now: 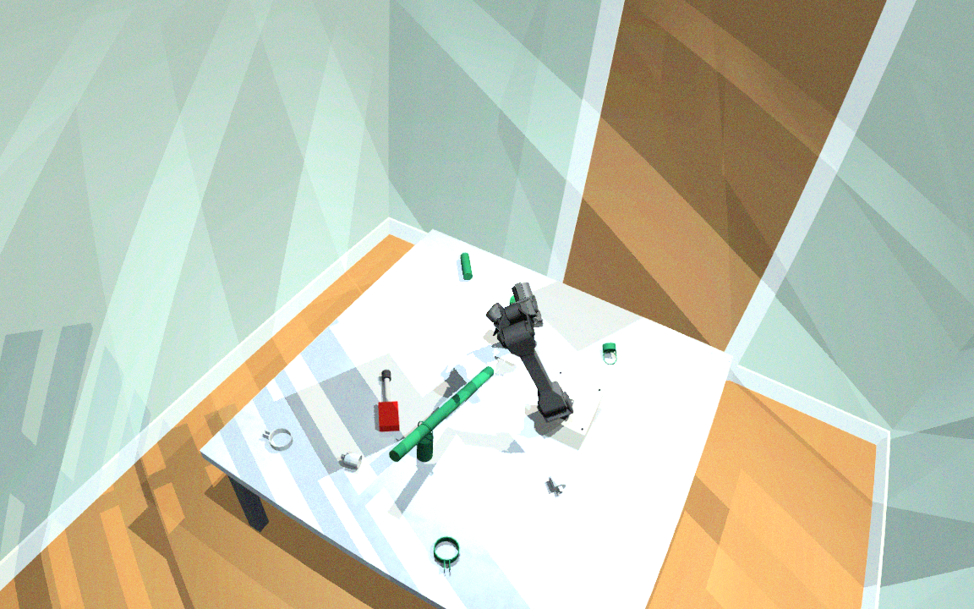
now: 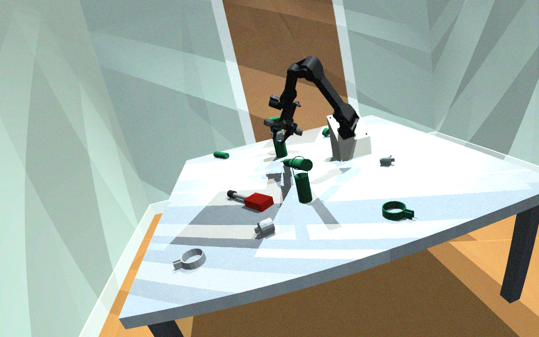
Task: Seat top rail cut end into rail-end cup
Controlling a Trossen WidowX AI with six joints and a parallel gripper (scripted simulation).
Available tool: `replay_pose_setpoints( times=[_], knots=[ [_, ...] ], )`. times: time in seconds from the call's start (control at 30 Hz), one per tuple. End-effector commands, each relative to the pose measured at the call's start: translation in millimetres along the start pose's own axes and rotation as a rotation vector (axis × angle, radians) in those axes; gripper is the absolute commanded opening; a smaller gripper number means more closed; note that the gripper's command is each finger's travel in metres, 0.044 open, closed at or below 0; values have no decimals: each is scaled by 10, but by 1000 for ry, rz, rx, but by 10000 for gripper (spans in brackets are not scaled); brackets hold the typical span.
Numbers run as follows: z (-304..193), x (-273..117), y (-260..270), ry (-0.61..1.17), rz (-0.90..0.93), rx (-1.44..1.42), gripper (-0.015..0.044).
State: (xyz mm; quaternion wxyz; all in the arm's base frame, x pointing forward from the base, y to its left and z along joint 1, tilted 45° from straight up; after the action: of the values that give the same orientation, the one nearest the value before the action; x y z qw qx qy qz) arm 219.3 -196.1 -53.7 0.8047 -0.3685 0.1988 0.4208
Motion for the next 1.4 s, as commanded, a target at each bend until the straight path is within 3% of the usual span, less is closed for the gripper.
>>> replay_pose_setpoints(
  times=[0.0, 0.17, 0.73, 1.2, 1.37],
  knots=[
    [0, 0, 0, 0, 0, -1, 0],
    [0, 0, 0, 0, 0, -1, 0],
    [124, -121, -95, 0, 1, 0, 440],
    [346, -333, -257, 4, -4, 5, 440],
    [615, -578, -436, 0, -2, 431, 440]
  ],
)
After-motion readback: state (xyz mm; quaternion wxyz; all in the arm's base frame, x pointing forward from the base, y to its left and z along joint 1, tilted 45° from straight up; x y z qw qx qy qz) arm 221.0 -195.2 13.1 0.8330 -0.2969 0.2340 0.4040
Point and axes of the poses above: the point midway between the two fingers, 35 mm back from their tips, its own x axis out along the fingers, its own y axis across the jaws, z = x × y, the point moved 8 cm from there along -x, back along the fingers, and after that the axes turned 6 degrees about -x, right-handed, at the moved point
